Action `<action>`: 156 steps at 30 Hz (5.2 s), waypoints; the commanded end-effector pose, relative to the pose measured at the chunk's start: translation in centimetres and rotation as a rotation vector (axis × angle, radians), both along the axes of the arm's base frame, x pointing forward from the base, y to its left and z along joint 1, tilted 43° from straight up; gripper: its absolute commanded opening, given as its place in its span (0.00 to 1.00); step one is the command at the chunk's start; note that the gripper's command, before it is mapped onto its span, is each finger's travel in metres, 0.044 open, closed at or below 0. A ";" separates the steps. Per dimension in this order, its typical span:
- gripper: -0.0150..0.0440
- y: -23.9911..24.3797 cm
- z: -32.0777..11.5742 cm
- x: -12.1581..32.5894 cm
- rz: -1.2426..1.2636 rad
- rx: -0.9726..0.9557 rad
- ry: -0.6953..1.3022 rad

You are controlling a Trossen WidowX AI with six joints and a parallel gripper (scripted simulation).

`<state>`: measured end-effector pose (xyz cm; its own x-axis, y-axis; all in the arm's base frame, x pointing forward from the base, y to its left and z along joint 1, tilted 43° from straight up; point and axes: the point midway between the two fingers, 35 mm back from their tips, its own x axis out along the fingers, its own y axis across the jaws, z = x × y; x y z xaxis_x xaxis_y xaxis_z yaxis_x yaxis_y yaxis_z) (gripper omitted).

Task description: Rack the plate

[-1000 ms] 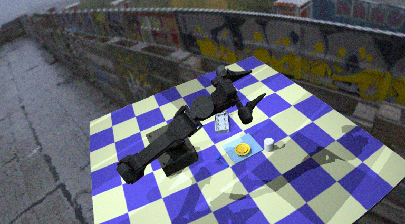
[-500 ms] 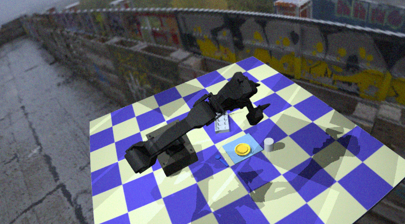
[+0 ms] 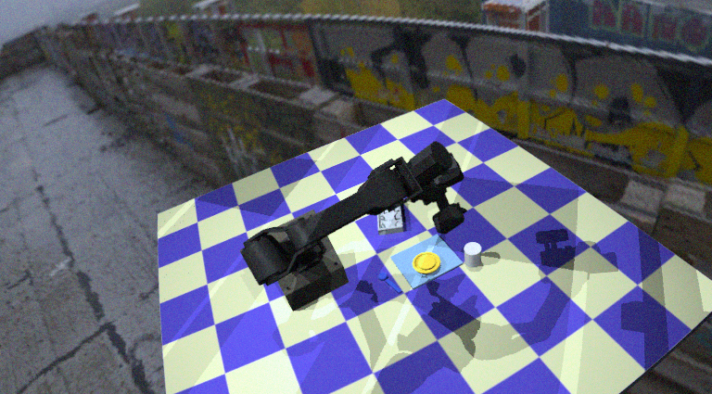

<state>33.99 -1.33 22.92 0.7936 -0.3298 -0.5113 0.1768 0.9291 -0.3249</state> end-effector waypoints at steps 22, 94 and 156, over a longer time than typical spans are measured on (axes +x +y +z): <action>0.93 -6.7 -13.6 -4.2 -0.286 -0.273 0.744; 0.54 -10.1 -17.3 -3.7 -0.301 -0.300 0.815; 0.25 10.0 -17.4 -9.4 -0.564 -0.082 0.703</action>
